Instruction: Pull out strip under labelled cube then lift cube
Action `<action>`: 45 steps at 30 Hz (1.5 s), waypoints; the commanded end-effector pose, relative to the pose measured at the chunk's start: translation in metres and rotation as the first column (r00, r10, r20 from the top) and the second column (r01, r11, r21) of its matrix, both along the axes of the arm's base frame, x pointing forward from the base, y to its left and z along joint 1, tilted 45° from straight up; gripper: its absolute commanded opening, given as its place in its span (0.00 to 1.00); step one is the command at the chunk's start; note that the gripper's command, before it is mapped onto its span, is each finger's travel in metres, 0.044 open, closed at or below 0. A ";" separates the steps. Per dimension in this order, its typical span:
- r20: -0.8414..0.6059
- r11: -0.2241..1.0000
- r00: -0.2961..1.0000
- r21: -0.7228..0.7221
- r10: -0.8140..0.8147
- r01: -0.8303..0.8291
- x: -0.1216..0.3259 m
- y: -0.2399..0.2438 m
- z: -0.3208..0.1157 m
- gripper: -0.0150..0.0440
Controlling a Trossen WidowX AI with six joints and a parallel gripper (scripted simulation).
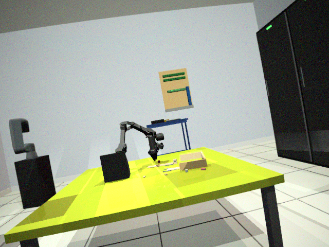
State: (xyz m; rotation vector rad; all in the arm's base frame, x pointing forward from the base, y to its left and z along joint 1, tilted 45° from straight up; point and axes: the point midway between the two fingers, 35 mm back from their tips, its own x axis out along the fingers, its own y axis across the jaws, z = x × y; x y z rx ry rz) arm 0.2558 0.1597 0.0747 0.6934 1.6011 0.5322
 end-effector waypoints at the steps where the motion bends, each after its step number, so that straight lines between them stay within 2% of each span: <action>1: -0.006 1.000 1.000 0.002 0.002 -0.002 0.015 -0.001 -0.001 0.97; 2: -0.006 1.000 1.000 0.002 0.002 -0.002 0.019 -0.002 -0.001 1.00; 39: 0.002 1.000 1.000 0.001 0.002 -0.002 0.161 -0.017 -0.010 1.00; 45: 0.002 1.000 1.000 0.001 0.002 -0.002 0.161 -0.012 -0.015 0.73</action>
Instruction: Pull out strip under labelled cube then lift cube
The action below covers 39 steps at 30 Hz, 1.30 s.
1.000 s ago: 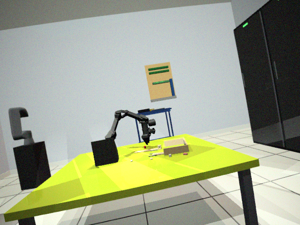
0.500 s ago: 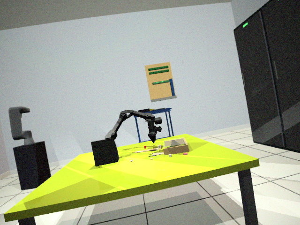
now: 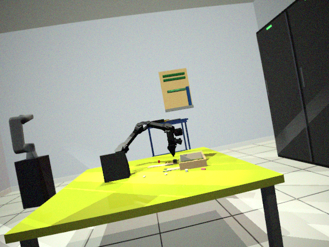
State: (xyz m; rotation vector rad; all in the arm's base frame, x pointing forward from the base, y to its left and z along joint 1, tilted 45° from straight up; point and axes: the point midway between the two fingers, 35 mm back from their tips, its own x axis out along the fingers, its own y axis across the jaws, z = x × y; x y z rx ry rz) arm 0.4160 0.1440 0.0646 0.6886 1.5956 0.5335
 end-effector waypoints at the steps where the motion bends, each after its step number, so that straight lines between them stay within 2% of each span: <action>1: -0.005 1.000 1.000 0.002 0.001 -0.001 0.001 0.005 -0.006 0.69; 34: -0.006 1.000 1.000 0.005 0.001 -0.001 -0.004 0.038 -0.039 0.68; 38: 0.001 1.000 1.000 0.003 0.003 -0.003 -0.003 0.037 -0.036 0.50; 39: 0.001 1.000 1.000 0.003 0.003 -0.003 -0.003 0.037 -0.036 0.49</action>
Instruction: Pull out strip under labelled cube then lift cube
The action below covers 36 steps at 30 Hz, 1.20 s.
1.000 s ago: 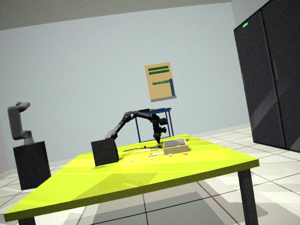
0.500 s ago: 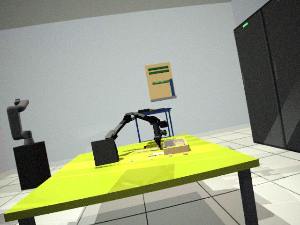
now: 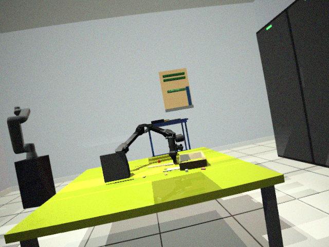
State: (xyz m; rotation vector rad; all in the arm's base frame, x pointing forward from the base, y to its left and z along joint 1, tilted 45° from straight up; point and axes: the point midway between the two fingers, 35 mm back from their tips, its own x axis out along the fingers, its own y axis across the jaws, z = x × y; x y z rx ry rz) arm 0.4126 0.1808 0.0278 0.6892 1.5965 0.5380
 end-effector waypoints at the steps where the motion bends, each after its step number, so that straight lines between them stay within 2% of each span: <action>1: 0.001 1.000 1.000 0.000 0.001 -0.001 0.000 0.000 0.000 0.48; 6: 0.001 1.000 1.000 0.000 0.001 -0.001 0.000 0.000 0.000 0.42; 10: 0.001 1.000 1.000 0.000 0.000 0.000 -0.002 -0.002 0.001 0.25; 25: -0.008 1.000 1.000 -0.001 -0.002 0.002 -0.051 -0.046 0.017 0.25; 36: -0.009 1.000 1.000 -0.002 -0.002 0.002 -0.074 -0.055 0.014 0.25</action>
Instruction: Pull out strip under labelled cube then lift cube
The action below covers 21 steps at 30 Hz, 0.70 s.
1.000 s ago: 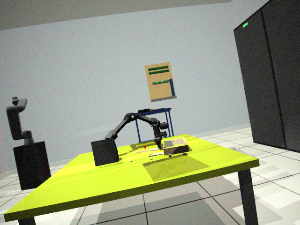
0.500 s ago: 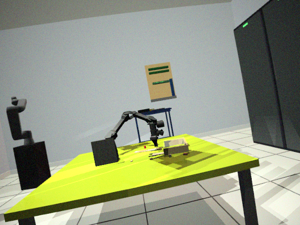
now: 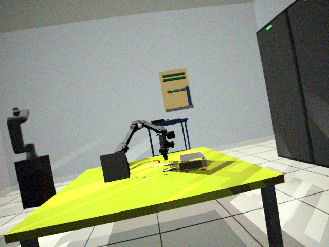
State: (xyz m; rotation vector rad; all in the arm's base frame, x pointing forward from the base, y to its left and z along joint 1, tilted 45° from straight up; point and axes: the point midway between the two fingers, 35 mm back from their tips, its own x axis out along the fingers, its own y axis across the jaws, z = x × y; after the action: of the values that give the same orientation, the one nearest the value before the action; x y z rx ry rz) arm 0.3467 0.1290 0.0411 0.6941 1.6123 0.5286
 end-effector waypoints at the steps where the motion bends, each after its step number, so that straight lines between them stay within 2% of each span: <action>1: 0.008 1.000 1.000 0.002 0.000 0.000 -0.012 -0.005 0.000 0.25; 15: 0.005 1.000 1.000 0.001 0.000 0.000 -0.061 -0.019 -0.011 0.25; 21: 0.005 1.000 1.000 0.000 0.000 0.000 -0.062 -0.030 -0.001 0.25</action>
State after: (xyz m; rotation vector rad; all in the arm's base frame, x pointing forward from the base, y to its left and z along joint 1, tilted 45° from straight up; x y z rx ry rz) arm 0.2833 0.1080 0.0305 0.6977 1.6212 0.5315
